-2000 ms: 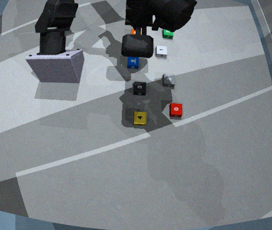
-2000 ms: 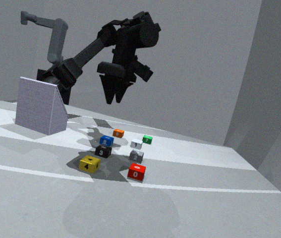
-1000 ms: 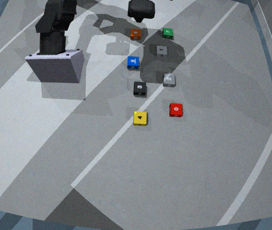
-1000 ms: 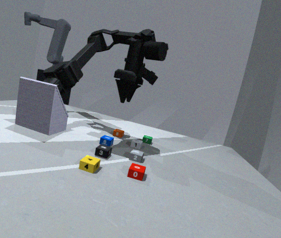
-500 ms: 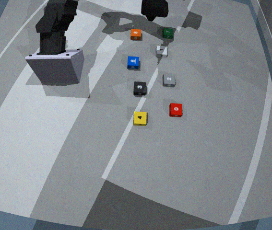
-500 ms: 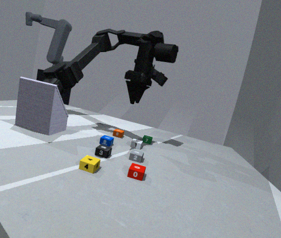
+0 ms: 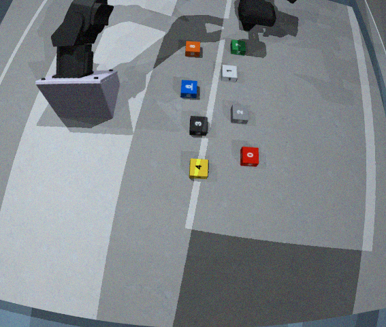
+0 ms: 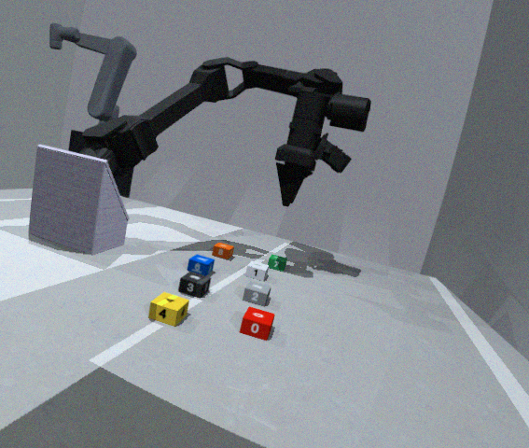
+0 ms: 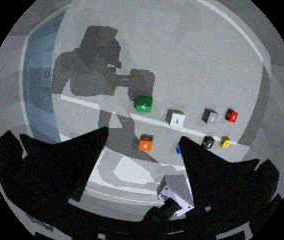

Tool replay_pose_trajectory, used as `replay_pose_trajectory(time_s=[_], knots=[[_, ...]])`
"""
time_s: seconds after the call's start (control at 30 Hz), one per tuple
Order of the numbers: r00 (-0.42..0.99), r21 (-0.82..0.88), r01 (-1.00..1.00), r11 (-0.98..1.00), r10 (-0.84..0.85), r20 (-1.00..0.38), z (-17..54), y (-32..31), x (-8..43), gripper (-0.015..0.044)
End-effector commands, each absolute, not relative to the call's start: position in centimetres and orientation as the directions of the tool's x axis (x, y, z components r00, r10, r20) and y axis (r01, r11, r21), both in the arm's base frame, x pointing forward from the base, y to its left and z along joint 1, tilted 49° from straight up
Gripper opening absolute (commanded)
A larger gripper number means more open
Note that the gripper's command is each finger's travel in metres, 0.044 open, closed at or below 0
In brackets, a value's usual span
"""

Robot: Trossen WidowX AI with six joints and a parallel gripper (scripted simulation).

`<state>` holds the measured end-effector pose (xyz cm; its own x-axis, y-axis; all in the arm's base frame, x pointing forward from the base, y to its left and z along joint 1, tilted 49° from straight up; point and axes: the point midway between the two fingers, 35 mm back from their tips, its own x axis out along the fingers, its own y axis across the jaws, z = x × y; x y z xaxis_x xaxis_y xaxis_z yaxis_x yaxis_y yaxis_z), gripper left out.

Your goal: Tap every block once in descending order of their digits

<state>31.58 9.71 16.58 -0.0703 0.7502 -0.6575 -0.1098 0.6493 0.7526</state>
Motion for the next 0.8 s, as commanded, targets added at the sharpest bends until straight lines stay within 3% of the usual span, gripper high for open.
replay_pose_trajectory(time_s=[0.0,0.33,0.5,0.77], knots=[[-0.069,0.755,-0.105,0.648,0.752,-0.655,16.7,9.8,31.7,0.04],[-0.069,0.754,-0.105,0.648,0.752,-0.656,16.4,9.5,31.7,0.04],[-0.069,0.752,-0.104,0.651,0.75,-0.658,10.6,4.4,30.7,0.04],[-0.07,0.752,-0.104,0.65,0.75,-0.658,10.4,4.2,30.6,0.04]])
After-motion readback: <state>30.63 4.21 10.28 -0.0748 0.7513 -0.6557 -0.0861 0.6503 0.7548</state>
